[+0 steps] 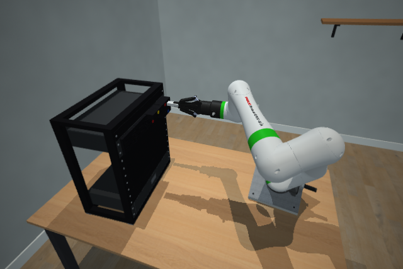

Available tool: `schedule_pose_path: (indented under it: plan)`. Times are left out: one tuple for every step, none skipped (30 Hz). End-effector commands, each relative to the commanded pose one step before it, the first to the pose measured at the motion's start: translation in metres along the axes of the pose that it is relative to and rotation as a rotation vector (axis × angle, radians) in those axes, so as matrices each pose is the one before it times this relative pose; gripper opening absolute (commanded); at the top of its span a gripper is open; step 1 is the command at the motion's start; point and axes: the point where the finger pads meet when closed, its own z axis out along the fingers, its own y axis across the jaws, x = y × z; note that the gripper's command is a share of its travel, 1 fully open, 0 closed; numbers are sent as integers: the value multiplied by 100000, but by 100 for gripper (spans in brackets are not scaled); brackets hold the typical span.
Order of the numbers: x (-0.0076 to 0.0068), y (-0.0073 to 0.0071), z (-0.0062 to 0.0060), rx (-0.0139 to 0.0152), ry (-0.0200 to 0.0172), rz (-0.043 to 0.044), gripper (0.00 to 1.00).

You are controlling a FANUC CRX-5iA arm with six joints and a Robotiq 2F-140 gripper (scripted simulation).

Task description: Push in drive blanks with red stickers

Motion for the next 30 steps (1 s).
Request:
schedule_pose_path:
  plan:
    - [3,-30,-2,33,1,-32,0]
    - [0,0,0,0,0,0,0]
    - [0,0,0,0,0,0,0]
    - [0,0,0,0,0,0,0]
    - [0,0,0,0,0,0,0]
    - [0,0,0,0,0,0,0]
    - [0,0,0,0,0,0,0]
    - [0,0,0,0,0,0,0]
    - [0,0,0,0,0,0,0]
    - [0,0,0,0,0,0,0]
    - [0,0,0,0,0,0,0]
    - [0,0,0,0,0,0,0]
    - [0,0,0,0,0,0,0]
    - [0,0,0,0,0,0,0]
    - [0,0,0,0,0,0,0]
    - [0,0,6,0,0,0,0]
    - [0,1,38,0,0,0,0]
    - [0,3,83,0,0,0,0]
    - [0,5,126,0,0,0,0]
    - [0,6,158,0,0,0,0]
    - [0,6,170,0,0,0,0]
    - [0,5,159,0,0,0,0]
    - [0,4,129,0,0,0,0]
    - [0,3,85,0,0,0,0]
    - [0,1,39,0,0,0,0]
    - [0,0,7,0,0,0,0]
    - [0,0,0,0,0,0,0]
    - [0,0,0,0,0,0,0]
    - [0,0,0,0,0,0,0]
    - [0,0,0,0,0,0,0]
